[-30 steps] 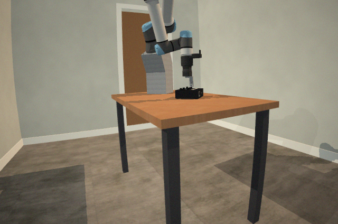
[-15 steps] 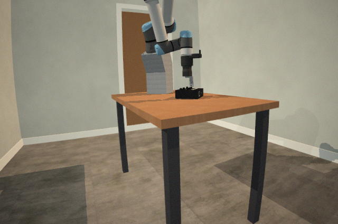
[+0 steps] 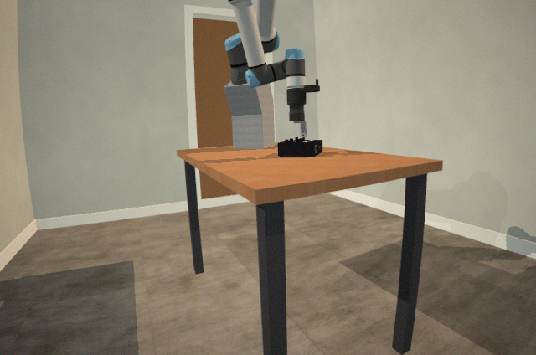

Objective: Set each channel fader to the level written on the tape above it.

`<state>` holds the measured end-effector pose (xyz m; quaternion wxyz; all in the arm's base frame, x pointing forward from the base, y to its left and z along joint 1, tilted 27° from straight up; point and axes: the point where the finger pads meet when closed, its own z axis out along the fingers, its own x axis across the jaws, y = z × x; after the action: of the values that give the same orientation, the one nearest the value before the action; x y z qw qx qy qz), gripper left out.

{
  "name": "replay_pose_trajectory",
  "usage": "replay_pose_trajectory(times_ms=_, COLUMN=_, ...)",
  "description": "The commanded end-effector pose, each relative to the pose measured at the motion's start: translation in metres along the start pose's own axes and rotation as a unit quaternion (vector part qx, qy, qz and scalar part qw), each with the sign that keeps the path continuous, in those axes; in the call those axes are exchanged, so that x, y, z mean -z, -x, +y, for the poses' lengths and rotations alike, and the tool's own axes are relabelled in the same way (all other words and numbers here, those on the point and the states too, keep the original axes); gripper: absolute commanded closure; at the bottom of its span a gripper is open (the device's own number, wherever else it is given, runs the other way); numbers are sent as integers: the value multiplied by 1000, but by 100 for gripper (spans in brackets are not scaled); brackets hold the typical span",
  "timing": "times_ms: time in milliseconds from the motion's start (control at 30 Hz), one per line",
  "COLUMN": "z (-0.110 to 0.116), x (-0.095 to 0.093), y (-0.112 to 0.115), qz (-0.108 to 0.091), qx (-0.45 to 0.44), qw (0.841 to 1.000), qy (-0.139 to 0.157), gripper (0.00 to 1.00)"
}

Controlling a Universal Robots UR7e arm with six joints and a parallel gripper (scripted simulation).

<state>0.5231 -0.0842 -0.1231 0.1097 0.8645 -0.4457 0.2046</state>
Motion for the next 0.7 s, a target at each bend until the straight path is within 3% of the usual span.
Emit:
replay_pose_trajectory(times_ms=0, z=0, x=0, y=0, qz=0, qx=0, qw=1000, qy=0, gripper=100)
replay_pose_trajectory(times_ms=667, z=0, x=-10, y=0, qz=0, qx=0, qw=1000, qy=0, gripper=100)
